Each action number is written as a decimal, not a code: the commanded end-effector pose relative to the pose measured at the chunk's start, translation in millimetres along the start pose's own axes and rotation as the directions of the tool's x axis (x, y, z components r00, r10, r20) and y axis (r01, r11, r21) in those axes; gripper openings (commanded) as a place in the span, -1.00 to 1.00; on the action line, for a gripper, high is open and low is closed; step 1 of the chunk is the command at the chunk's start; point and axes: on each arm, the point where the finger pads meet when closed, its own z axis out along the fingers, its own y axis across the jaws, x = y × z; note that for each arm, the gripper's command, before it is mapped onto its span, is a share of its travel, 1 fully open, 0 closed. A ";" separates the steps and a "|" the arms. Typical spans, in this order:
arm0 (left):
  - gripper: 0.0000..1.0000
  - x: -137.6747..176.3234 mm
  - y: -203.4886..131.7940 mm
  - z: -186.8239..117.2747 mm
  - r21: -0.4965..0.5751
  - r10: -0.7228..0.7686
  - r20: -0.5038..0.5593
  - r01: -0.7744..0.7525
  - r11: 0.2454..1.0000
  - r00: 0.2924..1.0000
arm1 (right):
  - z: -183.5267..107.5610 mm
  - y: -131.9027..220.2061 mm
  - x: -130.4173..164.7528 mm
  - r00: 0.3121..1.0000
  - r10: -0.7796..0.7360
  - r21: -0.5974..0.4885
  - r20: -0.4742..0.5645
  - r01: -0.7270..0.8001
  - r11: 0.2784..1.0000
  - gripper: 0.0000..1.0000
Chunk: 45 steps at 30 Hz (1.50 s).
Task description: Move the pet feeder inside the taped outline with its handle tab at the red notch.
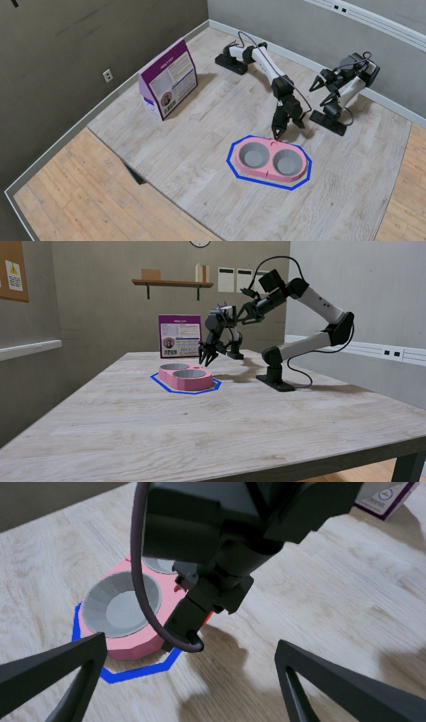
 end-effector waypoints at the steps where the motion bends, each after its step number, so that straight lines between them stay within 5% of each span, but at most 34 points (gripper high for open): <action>1: 1.00 -4.8 0.4 -1.0 0.000 0.002 0.010 -0.002 1.000 1.000 | -55.9 -21.0 -5.0 0.999 0.028 0.070 0.044 -0.031 0.997 -0.29; 7: 1.00 -4.8 0.4 -1.0 0.000 0.002 0.010 -0.002 1.000 1.000 | -26.5 0.9 -2.2 0.977 0.209 -0.053 0.033 -0.207 0.977 1.00; 9: 1.00 -4.8 0.4 -1.0 0.000 0.002 0.010 -0.002 1.000 1.000 | -26.5 0.9 -2.2 0.977 0.209 -0.053 0.033 -0.207 0.977 1.00; 12: 1.00 -4.8 0.4 -1.0 0.000 0.002 0.010 -0.002 1.000 1.000 | -29.5 -2.8 -1.4 0.915 0.400 -0.103 0.048 -0.394 0.913 1.00; 21: 1.00 -4.8 0.4 -1.0 0.000 0.002 0.010 -0.002 1.000 1.000 | -56.9 -33.6 -0.6 0.593 0.798 -0.221 0.108 -0.768 0.601 1.00; 24: 1.00 -4.8 0.4 -1.0 0.000 0.002 0.010 -0.002 1.000 1.000 | -66.5 -41.5 1.9 0.486 0.866 -0.257 0.116 -0.828 0.499 1.00; 30: 1.00 -4.8 0.4 -1.0 0.000 0.002 0.010 -0.002 1.000 1.000 | -68.1 -43.3 7.5 0.389 0.916 -0.287 0.095 -0.871 0.399 1.00; 45: 1.00 -4.8 0.4 -1.0 0.000 0.002 0.010 -0.002 1.000 1.000 | -67.3 -38.7 16.0 0.386 0.920 -0.277 0.070 -0.878 0.390 1.00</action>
